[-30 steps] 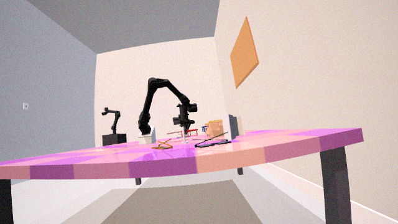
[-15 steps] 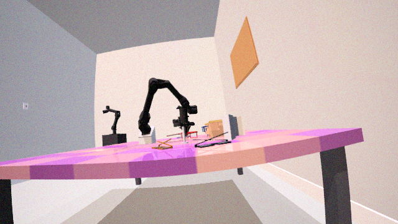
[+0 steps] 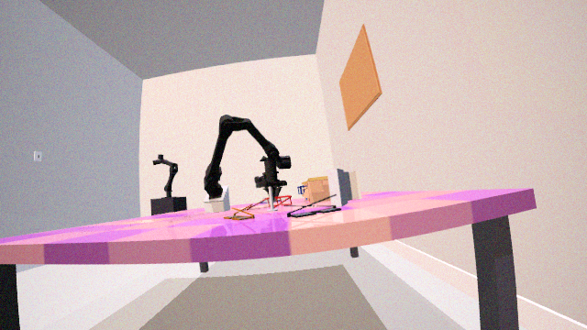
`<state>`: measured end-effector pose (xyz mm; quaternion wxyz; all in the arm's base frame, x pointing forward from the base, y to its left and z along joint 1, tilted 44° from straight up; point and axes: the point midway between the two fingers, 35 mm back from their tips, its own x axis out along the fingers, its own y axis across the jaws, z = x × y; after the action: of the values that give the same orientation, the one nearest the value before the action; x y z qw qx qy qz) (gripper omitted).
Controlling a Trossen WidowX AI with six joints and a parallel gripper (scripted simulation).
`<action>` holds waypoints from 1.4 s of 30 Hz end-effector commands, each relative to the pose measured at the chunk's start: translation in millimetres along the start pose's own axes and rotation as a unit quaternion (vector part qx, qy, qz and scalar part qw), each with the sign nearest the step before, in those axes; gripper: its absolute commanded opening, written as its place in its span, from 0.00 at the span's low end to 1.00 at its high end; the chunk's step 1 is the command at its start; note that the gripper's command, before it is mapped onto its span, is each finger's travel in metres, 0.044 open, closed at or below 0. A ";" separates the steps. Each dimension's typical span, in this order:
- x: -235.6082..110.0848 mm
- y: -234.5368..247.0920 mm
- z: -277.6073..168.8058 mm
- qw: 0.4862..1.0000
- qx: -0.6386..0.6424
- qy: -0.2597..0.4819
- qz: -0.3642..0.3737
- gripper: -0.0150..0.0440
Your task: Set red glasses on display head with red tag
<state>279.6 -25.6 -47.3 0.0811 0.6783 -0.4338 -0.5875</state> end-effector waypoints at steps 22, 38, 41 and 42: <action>-8.4 12.3 0.3 1.000 -0.003 0.001 0.003 0.44; -51.7 0.1 -0.7 1.000 -0.007 0.005 0.001 0.59; -51.7 0.1 -0.7 1.000 -0.007 0.005 0.001 0.59; -51.7 0.1 -0.7 1.000 -0.007 0.005 0.001 0.59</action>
<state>283.5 9.5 -9.2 0.0876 0.6804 -0.4306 -0.5865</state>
